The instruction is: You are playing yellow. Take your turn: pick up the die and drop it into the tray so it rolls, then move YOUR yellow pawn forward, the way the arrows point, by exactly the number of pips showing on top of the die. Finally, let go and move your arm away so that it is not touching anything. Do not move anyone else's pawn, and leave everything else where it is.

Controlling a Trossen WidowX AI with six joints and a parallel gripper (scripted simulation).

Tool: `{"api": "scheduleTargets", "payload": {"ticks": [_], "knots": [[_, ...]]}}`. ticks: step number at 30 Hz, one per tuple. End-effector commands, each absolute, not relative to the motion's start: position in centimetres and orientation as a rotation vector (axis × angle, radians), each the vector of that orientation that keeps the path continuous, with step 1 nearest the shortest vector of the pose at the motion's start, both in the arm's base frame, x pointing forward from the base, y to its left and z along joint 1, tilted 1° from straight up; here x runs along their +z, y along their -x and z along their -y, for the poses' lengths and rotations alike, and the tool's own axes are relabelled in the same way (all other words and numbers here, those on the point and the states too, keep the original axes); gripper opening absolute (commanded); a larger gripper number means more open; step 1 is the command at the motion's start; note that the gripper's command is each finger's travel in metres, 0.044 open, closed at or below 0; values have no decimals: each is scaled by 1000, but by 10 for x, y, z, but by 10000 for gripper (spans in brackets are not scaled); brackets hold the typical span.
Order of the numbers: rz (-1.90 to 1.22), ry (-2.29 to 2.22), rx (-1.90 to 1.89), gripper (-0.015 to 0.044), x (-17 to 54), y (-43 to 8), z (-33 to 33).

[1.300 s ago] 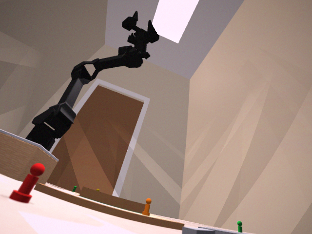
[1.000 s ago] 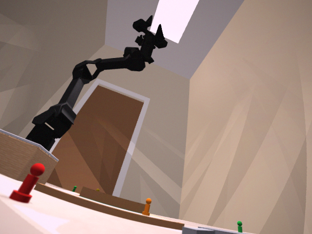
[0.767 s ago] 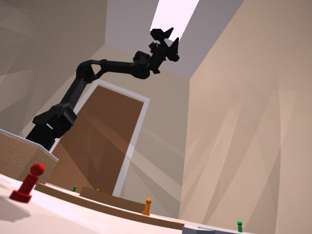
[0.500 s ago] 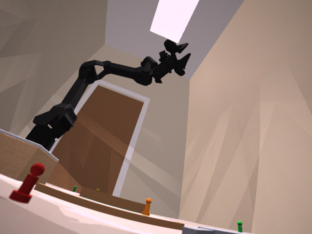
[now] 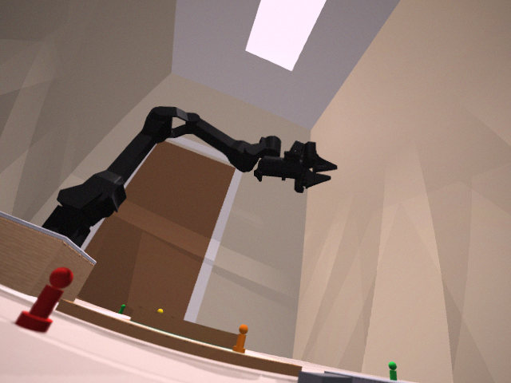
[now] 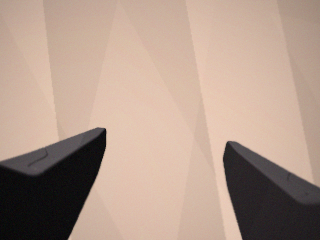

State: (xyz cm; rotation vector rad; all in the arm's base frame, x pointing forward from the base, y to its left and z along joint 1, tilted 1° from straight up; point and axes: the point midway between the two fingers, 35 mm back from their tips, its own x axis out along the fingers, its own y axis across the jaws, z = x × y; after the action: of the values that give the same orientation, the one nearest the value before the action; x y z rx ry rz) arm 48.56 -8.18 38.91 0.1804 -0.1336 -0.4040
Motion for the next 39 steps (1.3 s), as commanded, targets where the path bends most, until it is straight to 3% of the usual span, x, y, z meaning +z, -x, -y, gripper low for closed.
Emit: {"api": "scheduleTargets", "payload": {"ticks": [1,7,14,27,39], "knots": [[-78,-244,-303,275,328,-505,37],[-373,-318,-201,275,247,-507,-24],[-752,-372,-140,275,154,-474,-92],[-1504,-319,-284,275,28,-326,-166],[-1542,-309,-303,275,10,-314,-174]]}}
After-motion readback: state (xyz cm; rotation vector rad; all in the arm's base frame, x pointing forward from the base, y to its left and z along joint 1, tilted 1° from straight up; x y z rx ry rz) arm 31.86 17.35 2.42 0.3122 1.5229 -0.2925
